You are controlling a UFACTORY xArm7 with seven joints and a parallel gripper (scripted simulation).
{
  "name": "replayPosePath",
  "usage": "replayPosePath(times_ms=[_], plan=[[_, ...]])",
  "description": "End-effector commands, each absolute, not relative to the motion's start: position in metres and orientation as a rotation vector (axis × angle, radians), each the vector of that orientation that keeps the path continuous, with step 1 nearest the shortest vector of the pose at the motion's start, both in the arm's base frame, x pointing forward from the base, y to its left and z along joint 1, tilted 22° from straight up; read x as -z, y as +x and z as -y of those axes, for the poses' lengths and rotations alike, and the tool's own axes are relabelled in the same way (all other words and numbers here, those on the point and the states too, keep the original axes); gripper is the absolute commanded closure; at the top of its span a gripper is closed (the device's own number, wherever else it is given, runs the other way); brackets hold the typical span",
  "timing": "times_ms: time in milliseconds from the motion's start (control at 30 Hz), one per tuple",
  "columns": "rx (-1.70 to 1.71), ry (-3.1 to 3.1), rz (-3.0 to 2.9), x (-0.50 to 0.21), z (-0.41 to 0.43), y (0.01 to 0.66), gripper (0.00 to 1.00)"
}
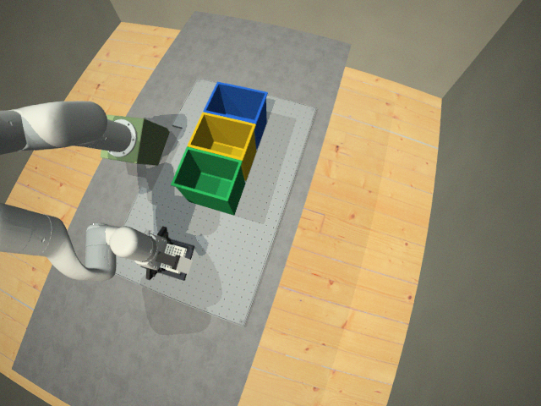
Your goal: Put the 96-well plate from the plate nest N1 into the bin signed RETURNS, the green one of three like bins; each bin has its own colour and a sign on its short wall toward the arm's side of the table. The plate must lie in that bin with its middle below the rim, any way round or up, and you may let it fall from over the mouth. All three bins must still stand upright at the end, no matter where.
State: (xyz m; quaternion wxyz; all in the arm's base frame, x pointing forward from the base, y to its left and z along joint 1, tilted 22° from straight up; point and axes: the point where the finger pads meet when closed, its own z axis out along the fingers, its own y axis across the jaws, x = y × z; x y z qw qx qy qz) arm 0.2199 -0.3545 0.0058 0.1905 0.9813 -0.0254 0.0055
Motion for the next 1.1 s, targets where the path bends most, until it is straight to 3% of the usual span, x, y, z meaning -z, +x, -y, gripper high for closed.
replayPosePath(times_ms=[0,1067], plan=[[-0.018,2.756,0.07,-0.009,0.354,0.221,1.0],[-0.018,2.756,0.07,-0.023,0.348,0.221,1.0]])
